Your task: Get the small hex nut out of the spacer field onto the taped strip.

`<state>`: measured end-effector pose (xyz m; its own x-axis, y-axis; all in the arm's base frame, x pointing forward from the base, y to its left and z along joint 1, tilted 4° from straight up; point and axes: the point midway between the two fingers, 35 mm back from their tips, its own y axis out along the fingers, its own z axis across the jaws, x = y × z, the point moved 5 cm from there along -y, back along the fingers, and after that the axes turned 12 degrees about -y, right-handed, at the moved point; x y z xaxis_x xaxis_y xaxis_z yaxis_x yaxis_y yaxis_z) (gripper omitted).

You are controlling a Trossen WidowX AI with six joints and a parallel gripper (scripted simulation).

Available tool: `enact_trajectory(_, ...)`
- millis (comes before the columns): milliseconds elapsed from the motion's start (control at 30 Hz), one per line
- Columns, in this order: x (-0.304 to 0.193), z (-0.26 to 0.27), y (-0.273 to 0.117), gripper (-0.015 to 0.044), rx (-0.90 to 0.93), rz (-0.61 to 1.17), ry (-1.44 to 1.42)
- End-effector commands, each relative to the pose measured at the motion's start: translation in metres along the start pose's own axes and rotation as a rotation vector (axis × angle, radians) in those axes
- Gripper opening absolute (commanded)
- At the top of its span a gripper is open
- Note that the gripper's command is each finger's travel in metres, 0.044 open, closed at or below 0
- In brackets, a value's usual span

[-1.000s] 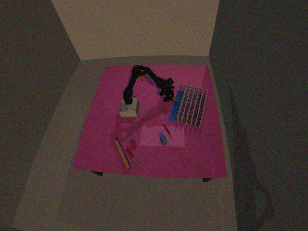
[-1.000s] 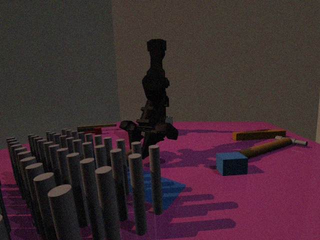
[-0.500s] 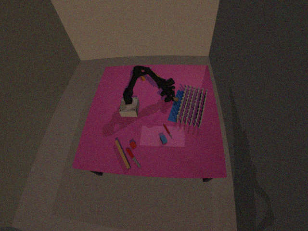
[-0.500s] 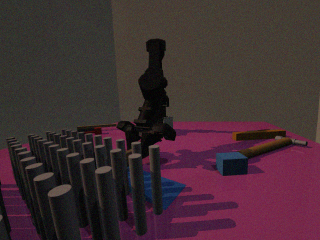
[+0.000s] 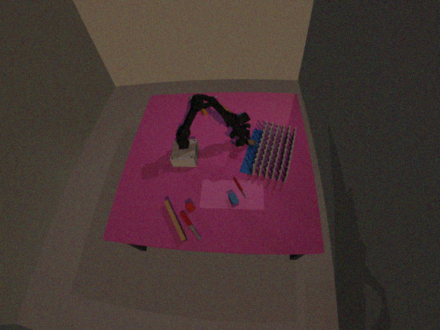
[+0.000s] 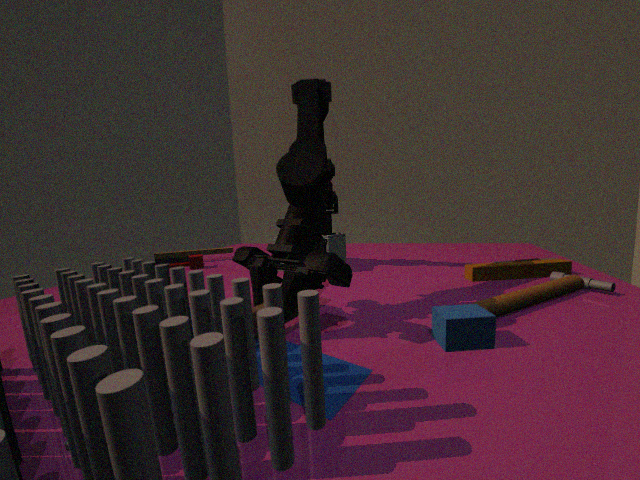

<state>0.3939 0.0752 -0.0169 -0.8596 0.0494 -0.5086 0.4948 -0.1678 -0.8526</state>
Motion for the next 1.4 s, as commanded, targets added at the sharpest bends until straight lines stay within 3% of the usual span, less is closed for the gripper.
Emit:
enact_trajectory(0, 0.001, -0.001, 0.002, 0.0, -0.004, 0.003, -0.004)
enact_trajectory(1367, 0.02, -0.004, -0.001, 0.0, -0.002, 0.001, 0.0)
